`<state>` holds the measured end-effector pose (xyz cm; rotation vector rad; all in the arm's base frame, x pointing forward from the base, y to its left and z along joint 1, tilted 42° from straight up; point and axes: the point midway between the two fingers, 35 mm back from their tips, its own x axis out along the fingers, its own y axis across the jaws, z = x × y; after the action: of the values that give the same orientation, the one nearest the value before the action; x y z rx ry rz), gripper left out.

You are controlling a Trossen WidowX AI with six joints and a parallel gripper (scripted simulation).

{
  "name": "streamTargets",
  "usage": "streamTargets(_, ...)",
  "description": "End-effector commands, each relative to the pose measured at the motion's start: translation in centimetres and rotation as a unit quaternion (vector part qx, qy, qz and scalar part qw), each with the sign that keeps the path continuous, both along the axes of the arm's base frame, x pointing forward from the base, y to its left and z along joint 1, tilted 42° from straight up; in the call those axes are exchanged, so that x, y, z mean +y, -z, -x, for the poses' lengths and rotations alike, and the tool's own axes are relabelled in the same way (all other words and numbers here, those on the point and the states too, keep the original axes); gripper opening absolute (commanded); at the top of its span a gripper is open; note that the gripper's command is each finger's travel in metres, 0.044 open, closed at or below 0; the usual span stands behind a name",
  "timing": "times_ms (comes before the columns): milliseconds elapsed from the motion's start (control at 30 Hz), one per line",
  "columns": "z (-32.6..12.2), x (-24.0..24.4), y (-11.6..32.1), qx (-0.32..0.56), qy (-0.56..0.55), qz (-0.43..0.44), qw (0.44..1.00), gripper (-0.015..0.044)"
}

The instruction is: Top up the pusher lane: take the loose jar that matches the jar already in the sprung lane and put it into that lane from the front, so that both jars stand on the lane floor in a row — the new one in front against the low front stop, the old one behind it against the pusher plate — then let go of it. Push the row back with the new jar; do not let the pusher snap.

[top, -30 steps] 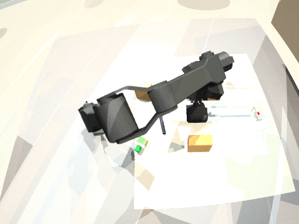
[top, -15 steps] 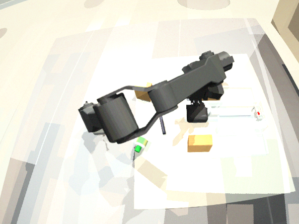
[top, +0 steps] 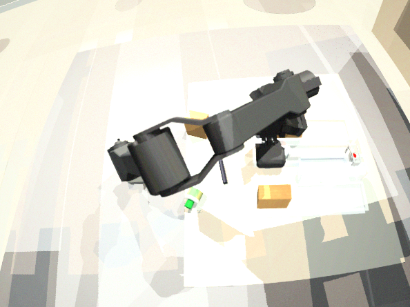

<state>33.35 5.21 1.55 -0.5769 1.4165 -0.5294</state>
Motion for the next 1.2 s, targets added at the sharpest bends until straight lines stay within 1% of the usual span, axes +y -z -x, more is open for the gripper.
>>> streamTargets(0,-0.56,0.08,-0.23,-0.011,-0.002,0.002,1.0,0.0)
streamTargets(1167,-0.76,-0.49,0.42,-0.011,-0.002,0.002,1.0,0.0)
